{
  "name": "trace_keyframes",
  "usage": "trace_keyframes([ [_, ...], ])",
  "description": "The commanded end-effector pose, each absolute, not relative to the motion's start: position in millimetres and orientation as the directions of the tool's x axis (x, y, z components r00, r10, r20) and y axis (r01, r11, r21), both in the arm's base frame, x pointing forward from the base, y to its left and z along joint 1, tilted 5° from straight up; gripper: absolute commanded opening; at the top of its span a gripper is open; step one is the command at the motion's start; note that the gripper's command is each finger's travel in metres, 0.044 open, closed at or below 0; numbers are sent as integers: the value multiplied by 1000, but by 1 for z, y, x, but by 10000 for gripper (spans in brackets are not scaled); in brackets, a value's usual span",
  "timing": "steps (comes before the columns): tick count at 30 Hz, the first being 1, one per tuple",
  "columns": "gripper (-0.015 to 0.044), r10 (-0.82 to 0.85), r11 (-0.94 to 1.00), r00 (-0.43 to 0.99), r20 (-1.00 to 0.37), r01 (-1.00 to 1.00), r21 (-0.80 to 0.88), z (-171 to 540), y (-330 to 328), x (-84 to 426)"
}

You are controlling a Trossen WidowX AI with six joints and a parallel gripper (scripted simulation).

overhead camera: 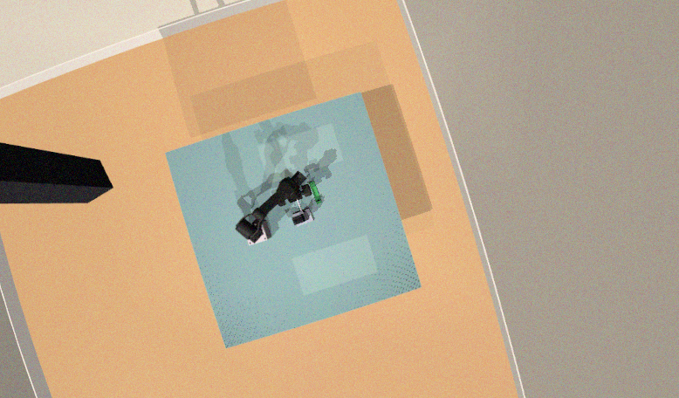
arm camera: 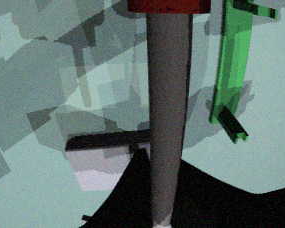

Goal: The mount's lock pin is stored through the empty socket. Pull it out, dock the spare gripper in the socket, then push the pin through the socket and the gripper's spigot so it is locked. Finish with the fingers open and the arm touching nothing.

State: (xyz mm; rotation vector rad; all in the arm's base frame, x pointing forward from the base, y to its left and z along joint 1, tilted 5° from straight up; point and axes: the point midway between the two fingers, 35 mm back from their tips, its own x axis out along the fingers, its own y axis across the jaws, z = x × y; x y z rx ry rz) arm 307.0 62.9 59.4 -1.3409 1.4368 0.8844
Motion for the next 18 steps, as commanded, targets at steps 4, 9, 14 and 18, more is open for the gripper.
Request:
trace_keyframes([
  [4, 0, -297, 144, 49, -954, -985, -96, 45, 63, 305],
  [9, 0, -295, 143, 49, -954, -985, -95, 18, 62, 307],
  [14, 0, -295, 143, 53, -954, -985, -99, 7, 61, 307],
  [18, 0, -295, 143, 55, -954, -985, -101, 7, 60, 307],
])
